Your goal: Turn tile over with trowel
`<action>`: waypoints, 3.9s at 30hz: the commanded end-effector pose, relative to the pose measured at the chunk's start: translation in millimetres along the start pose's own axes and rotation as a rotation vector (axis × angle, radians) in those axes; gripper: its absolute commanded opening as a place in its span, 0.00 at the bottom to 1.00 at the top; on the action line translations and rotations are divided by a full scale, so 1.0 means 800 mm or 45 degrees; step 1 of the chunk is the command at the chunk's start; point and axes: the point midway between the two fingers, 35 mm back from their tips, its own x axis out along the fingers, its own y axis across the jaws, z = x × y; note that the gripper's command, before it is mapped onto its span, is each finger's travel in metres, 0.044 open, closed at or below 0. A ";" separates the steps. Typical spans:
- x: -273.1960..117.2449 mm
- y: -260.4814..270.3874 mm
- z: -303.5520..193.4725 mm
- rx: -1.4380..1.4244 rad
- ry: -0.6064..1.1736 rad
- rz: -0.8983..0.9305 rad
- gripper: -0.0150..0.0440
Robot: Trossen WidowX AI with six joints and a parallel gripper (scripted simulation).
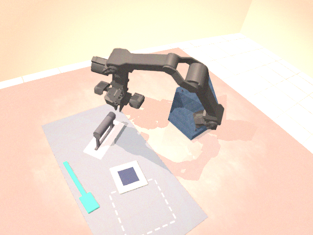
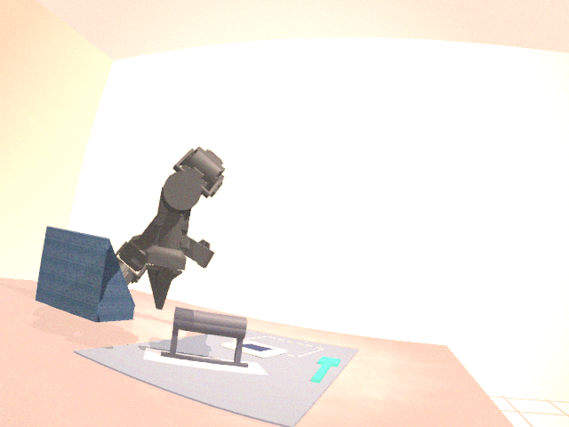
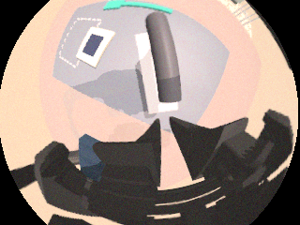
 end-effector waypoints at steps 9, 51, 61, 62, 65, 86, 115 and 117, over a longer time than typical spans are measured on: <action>-0.033 -0.012 0.100 -0.005 0.001 -0.001 0.71; 0.021 -0.013 0.110 -0.007 -0.001 0.001 0.47; 0.021 -0.013 0.110 -0.007 -0.001 0.001 0.47; 0.021 -0.013 0.110 -0.007 -0.001 0.001 0.47; 0.021 -0.013 0.110 -0.007 -0.001 0.001 0.47; 0.021 -0.013 0.110 -0.513 -0.001 0.001 0.47; 0.021 -0.013 0.110 -0.756 -0.001 0.001 0.71; 0.021 -0.013 0.110 -0.756 -0.001 0.001 0.71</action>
